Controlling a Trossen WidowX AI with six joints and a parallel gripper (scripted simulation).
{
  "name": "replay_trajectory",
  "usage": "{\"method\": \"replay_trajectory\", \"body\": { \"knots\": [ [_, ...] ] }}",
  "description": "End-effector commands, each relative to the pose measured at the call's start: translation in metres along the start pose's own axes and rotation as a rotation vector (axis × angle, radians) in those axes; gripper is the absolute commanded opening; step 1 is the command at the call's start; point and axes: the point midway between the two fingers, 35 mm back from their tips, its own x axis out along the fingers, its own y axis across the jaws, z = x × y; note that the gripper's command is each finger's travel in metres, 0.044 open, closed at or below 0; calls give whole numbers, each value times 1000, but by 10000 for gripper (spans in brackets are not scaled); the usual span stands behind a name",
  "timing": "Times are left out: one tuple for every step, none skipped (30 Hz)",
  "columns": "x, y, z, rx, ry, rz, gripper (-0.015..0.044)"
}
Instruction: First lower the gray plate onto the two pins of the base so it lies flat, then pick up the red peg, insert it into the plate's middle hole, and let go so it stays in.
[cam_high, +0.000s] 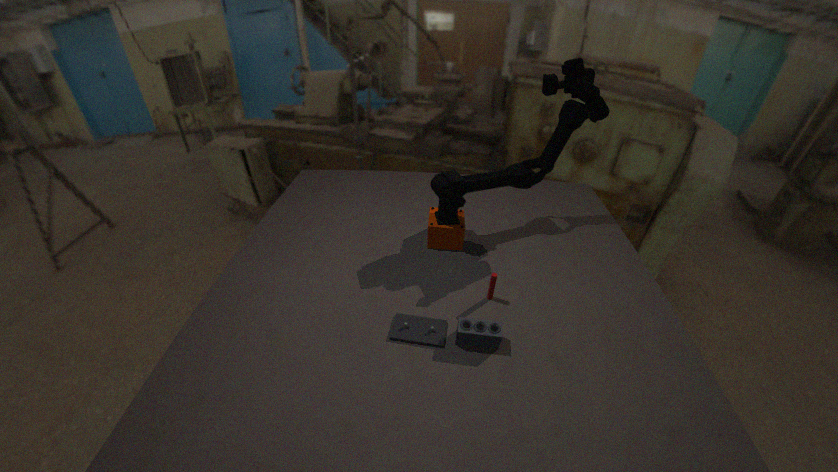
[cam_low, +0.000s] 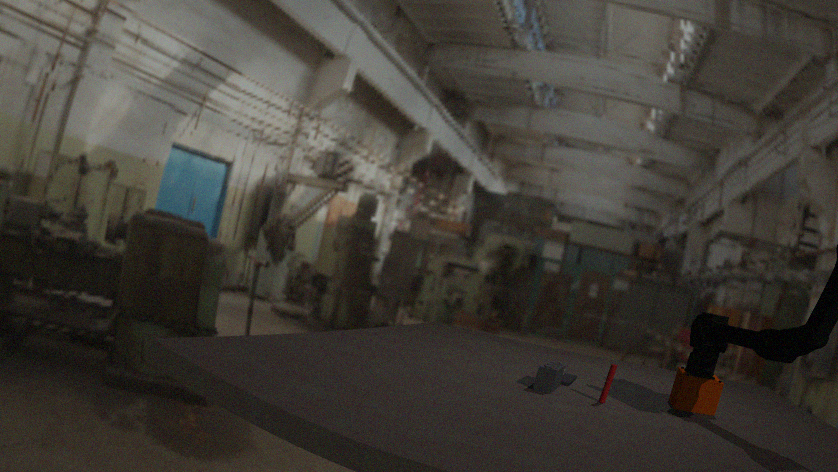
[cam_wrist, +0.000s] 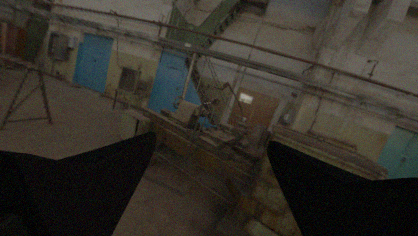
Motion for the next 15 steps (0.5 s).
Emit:
{"method": "replay_trajectory", "body": {
  "knots": [
    [0,0,0,0,0,0,426],
    [0,0,2,2,-2,-2,440],
    [-1,1,6,9,-7,-8,440],
    [-1,2,14,21,-16,-18,440],
    [-1,4,24,29,-30,-27,440],
    [3,10,38,14,-49,-24,440],
    [9,18,53,-11,-72,-15,440],
    [15,27,67,-36,-95,-6,440],
    [20,35,82,-61,-119,4,440],
    [23,42,92,-78,-136,11,440],
    [27,49,102,-96,-155,19,440],
    [28,49,109,-88,-179,8,440],
    [29,49,118,-79,-207,-5,440],
    [30,51,127,-74,-236,-14,440],
    [33,61,141,-95,-263,-1,440]
  ]
}}
